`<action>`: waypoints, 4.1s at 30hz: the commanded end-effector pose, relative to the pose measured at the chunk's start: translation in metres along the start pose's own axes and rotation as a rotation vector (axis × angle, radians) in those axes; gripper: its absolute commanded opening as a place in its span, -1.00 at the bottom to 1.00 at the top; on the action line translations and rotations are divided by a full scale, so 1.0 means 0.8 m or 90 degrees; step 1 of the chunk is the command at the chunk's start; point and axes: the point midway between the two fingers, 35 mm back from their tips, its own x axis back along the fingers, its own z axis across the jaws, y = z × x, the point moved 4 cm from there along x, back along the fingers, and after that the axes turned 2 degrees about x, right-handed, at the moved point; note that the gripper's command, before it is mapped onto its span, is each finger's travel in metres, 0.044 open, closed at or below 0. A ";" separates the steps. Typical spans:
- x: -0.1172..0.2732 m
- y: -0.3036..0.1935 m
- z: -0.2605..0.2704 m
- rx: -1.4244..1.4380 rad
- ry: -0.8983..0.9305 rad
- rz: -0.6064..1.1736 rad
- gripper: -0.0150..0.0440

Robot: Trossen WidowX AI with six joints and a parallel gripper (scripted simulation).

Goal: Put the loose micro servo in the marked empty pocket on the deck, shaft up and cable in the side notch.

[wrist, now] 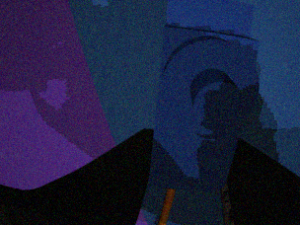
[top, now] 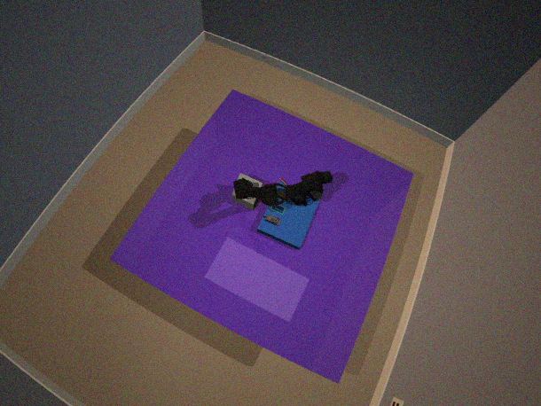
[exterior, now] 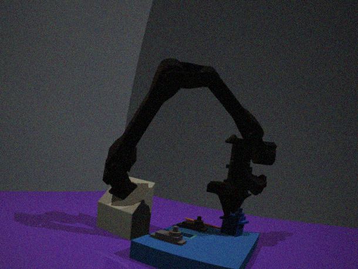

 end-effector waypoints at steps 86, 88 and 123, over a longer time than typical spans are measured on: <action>0.036 -0.061 -0.152 0.134 -0.005 0.001 -0.49; 0.036 -0.070 -0.156 0.134 -0.005 0.002 -0.49; 0.011 -0.090 -0.162 0.225 -0.005 0.002 -0.49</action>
